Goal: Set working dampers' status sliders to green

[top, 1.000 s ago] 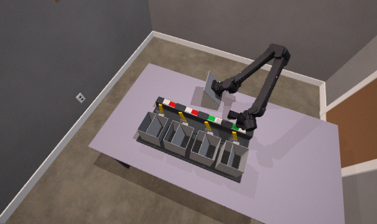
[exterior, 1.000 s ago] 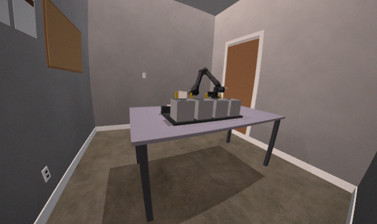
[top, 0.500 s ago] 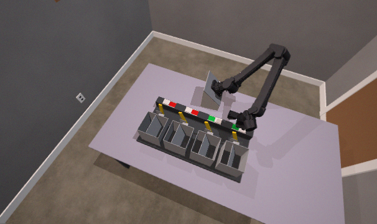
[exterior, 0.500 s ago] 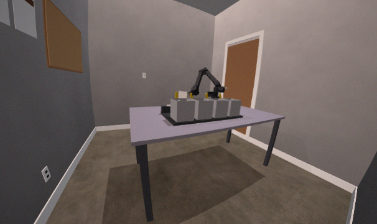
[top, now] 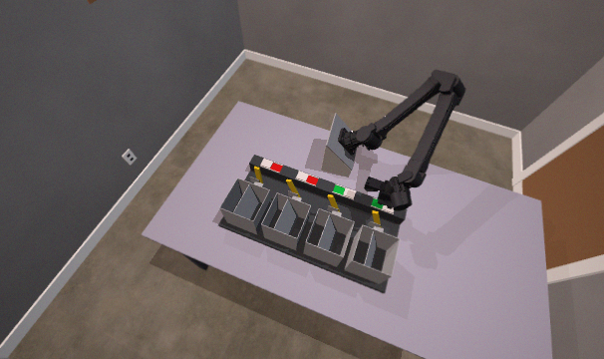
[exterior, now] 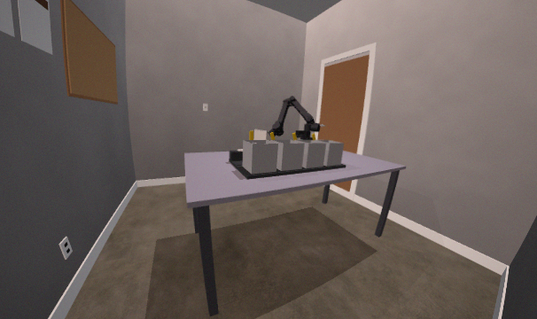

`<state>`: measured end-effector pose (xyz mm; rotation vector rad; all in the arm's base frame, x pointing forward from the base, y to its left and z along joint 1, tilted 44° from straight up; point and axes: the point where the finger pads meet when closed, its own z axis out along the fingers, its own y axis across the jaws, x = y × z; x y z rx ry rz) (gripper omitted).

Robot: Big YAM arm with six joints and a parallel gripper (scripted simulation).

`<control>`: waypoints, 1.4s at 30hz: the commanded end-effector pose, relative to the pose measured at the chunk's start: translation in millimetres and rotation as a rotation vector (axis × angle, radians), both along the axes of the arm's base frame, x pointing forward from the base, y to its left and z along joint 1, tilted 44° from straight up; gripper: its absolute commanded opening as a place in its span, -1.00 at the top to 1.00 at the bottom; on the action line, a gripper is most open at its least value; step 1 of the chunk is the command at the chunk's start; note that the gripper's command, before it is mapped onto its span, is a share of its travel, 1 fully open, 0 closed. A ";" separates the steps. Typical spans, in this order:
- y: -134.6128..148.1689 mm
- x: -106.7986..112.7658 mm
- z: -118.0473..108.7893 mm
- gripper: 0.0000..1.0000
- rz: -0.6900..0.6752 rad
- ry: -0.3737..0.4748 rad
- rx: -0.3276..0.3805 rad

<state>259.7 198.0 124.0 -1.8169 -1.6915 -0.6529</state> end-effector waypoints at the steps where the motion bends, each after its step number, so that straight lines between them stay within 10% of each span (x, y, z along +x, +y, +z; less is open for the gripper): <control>1: 10.7 11.7 19.3 1.00 0.010 -0.041 0.017; 42: -5.5 3.8 0.1 1.00 -0.003 -0.006 0.003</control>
